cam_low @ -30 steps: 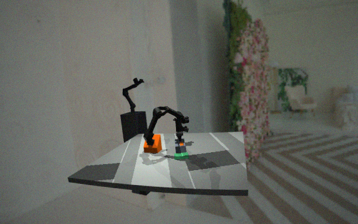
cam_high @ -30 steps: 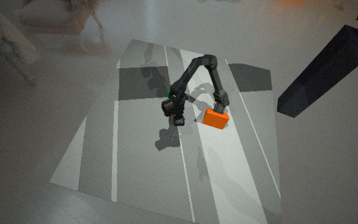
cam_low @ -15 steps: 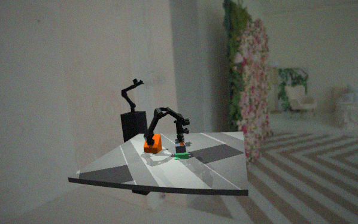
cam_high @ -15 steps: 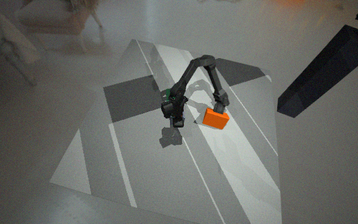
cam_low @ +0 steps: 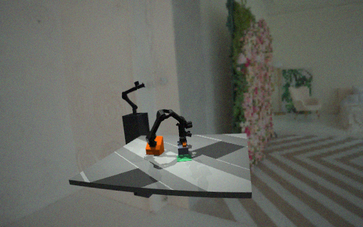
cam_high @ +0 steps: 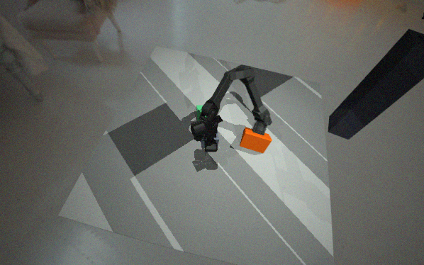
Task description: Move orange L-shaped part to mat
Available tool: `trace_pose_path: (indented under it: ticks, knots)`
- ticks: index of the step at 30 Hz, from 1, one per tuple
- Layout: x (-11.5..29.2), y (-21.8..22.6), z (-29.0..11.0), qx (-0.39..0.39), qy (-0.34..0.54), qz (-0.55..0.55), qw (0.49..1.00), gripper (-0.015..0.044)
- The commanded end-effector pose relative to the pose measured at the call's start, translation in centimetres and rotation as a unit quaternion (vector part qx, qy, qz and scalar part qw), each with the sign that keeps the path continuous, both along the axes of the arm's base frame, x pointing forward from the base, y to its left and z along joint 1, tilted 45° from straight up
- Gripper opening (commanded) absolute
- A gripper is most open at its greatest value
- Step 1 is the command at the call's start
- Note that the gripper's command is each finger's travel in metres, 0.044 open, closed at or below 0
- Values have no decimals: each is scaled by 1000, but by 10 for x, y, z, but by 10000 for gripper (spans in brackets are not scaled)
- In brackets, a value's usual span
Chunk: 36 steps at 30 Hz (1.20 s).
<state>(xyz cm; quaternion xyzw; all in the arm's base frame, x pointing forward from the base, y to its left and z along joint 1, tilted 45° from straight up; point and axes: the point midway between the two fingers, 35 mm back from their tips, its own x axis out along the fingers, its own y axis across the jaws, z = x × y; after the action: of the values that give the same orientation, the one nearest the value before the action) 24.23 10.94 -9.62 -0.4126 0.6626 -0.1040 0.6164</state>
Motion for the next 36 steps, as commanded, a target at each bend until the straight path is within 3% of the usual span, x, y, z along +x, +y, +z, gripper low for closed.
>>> trace_pose_path:
  ticks: [1, 22, 30, 36]
  knots:
    - [-2, -5, -2, -6, 5, -1, 1000, 180]
    - [-8, 16, 5, -5, 5, -1, 1000, 180]
    - [-12, 70, 75, -4, 7, -1, 1000, 180]
    - [-11, 75, 78, 4, 0, 8, 1000, 180]
